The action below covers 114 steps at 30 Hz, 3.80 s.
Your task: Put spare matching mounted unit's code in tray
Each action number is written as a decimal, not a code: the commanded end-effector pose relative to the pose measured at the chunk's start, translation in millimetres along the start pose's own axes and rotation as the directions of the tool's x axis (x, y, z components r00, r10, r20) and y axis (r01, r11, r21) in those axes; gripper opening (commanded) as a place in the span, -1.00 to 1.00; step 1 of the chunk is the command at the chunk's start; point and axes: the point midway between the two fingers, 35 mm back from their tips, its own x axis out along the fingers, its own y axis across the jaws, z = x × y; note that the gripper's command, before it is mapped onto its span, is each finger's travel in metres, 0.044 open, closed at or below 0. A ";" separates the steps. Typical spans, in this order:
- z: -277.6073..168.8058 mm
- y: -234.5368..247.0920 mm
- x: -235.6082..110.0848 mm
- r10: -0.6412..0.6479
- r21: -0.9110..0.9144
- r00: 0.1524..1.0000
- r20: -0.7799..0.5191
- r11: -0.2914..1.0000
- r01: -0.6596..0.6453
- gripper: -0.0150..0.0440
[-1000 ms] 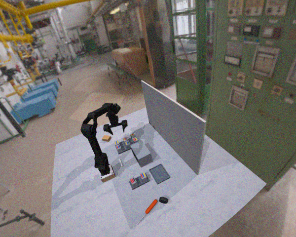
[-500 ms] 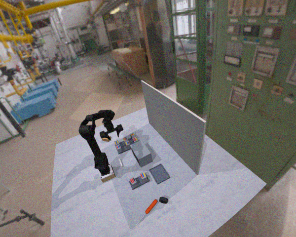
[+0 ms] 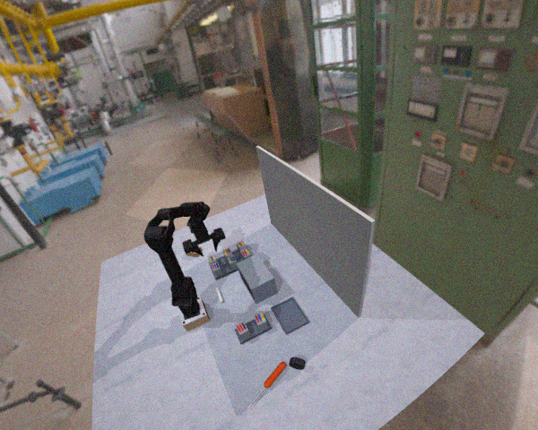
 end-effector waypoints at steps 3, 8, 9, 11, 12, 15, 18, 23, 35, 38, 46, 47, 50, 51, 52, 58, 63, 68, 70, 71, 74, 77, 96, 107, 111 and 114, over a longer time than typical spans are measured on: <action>-0.1 0.2 10.9 0.005 -0.006 1.000 -0.006 1.000 -0.005 0.53; 0.4 -0.2 19.1 0.005 -0.006 1.000 -0.006 1.000 -0.005 0.53; 0.4 -0.3 20.8 0.005 -0.006 1.000 -0.006 1.000 -0.005 0.53; 0.6 -0.4 24.0 0.005 -0.006 1.000 -0.006 1.000 -0.005 0.53; 0.6 -0.4 25.7 0.005 -0.006 1.000 -0.006 1.000 -0.005 0.53; 0.7 -0.5 30.8 0.005 -0.006 1.000 -0.006 1.000 -0.005 0.53; 0.7 -0.6 35.8 0.005 -0.006 1.000 -0.006 1.000 -0.005 0.53; 0.5 -0.6 44.1 0.005 -0.006 1.000 -0.006 1.000 -0.005 0.53; -1.0 0.1 63.7 0.005 -0.006 1.000 -0.006 1.000 -0.005 0.53; -1.6 0.3 68.5 0.005 -0.006 1.000 -0.006 1.000 -0.005 0.53; -1.5 0.1 69.6 0.003 0.000 1.000 -0.006 1.000 -0.003 0.44; -1.5 0.1 69.6 0.003 0.000 1.000 -0.006 1.000 -0.003 0.35; -1.5 0.1 69.6 0.003 0.000 1.000 -0.006 1.000 -0.003 0.08; -1.5 0.1 69.6 0.003 0.000 1.000 -0.006 1.000 -0.003 0.06; -1.5 0.1 69.6 0.003 0.000 1.000 -0.006 1.000 -0.003 0.04; -1.5 0.1 69.6 0.003 0.000 1.000 -0.006 1.000 -0.003 -0.17; -1.5 0.1 69.6 0.003 0.000 1.000 -0.006 1.000 -0.003 -0.49; -1.5 0.1 69.6 0.003 0.000 1.000 -0.006 1.000 -0.003 -0.49; -1.3 0.0 68.6 0.003 0.000 1.000 -0.006 1.000 -0.003 -0.49; -0.9 -0.2 65.5 0.003 0.000 1.000 -0.006 1.000 -0.003 -0.49; 0.9 -1.2 47.4 0.003 -0.002 1.000 -0.005 1.000 -0.004 -0.49; 1.5 -1.5 27.4 0.004 -0.003 1.000 -0.005 1.000 -0.004 -0.49; -0.2 -0.1 -38.9 0.003 -0.007 1.000 -0.009 1.000 -0.003 -0.49; -3.9 3.9 -82.6 0.005 -0.006 1.000 -0.006 1.000 -0.006 -0.49; -7.7 -7.5 -83.1 0.006 -0.002 1.000 -0.005 1.000 -0.006 -0.49; -13.1 -21.2 -83.8 0.006 0.003 1.000 -0.004 1.000 -0.006 -0.49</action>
